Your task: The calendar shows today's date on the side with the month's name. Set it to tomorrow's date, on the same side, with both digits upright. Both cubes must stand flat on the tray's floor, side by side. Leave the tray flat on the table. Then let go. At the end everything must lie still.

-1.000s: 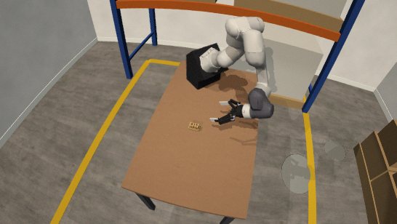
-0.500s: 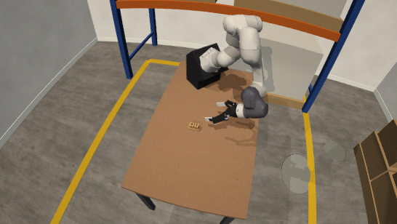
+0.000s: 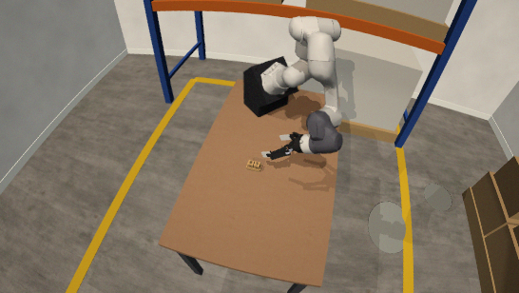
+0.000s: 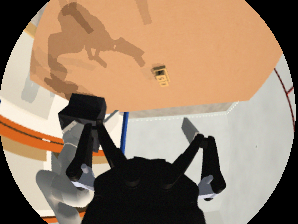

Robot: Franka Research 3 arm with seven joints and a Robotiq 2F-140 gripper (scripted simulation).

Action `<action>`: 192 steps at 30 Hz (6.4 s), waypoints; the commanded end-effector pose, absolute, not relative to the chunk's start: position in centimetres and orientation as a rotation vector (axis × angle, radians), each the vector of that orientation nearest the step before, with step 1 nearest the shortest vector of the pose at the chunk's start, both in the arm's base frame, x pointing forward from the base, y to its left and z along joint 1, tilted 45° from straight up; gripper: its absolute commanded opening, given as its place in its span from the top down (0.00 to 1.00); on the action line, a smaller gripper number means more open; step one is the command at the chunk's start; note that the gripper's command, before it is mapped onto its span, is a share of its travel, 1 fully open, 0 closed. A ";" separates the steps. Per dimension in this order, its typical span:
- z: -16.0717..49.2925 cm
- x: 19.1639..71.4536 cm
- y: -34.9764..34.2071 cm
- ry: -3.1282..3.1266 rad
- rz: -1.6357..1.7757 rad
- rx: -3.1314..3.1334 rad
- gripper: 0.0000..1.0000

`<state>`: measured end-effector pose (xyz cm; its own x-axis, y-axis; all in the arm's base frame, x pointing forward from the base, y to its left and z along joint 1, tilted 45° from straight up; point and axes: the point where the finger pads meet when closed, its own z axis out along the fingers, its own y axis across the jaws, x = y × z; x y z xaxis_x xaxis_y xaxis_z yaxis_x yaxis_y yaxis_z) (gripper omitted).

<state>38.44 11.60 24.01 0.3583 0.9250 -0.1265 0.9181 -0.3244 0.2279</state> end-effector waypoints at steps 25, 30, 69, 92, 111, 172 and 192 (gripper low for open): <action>21.4 40.3 9.2 1.462 0.175 2.650 0.00; 21.4 40.3 9.2 1.462 0.175 2.650 0.00; 19.0 41.2 7.5 1.276 0.296 2.898 0.00; 17.3 41.6 6.8 1.081 0.416 3.114 0.00; 16.6 41.8 6.7 0.984 0.475 3.209 0.00; 16.1 42.3 8.0 0.414 0.818 3.629 0.00; 16.4 42.4 8.3 0.335 0.865 3.673 0.00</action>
<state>42.35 8.33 16.33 0.8903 0.0297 0.4543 0.3023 -0.7847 -0.5411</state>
